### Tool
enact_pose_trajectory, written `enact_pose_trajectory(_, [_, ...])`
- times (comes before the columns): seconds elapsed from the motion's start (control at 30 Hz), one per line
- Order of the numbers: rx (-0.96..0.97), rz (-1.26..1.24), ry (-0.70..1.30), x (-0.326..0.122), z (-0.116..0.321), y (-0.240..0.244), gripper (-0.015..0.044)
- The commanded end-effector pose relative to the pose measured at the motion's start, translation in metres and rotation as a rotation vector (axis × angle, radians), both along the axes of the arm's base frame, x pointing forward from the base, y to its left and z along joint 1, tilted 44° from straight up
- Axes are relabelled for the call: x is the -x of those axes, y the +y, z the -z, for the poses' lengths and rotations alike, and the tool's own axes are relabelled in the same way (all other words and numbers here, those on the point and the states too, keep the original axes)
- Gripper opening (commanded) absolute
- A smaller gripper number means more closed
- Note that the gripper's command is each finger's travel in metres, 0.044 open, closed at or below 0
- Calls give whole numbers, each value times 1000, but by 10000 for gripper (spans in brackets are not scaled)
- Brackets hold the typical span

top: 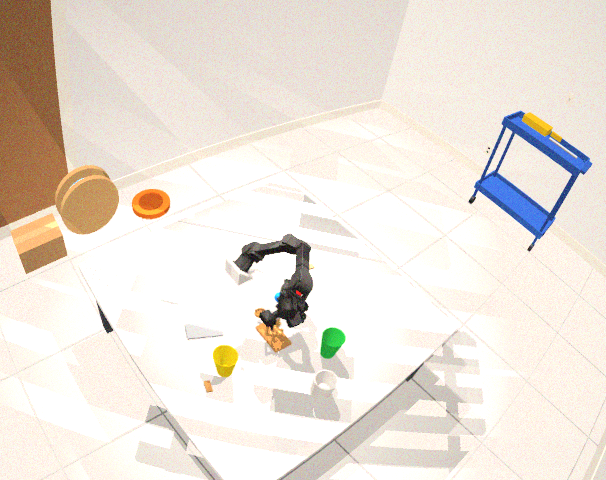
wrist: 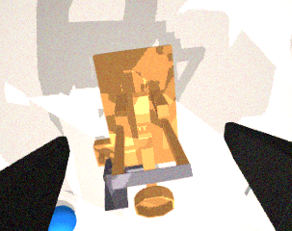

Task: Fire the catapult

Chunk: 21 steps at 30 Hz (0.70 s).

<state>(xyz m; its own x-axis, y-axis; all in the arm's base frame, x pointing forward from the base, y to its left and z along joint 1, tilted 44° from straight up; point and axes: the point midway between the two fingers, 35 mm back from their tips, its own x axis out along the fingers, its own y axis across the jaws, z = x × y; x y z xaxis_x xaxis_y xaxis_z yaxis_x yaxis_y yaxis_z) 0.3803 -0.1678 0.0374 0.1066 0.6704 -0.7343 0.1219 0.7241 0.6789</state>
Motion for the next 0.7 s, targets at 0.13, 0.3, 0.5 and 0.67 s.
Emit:
enact_pose_trajectory(0.13, [-11,-61,-5,-2,24,20,440])
enact_pose_trajectory(0.3, [-10,-83,-13,-3,31,27,440])
enact_pose_trajectory(0.5, [-10,-83,-13,-4,34,31,440])
enact_pose_trajectory(0.67, [-10,-83,-14,-4,40,36,440])
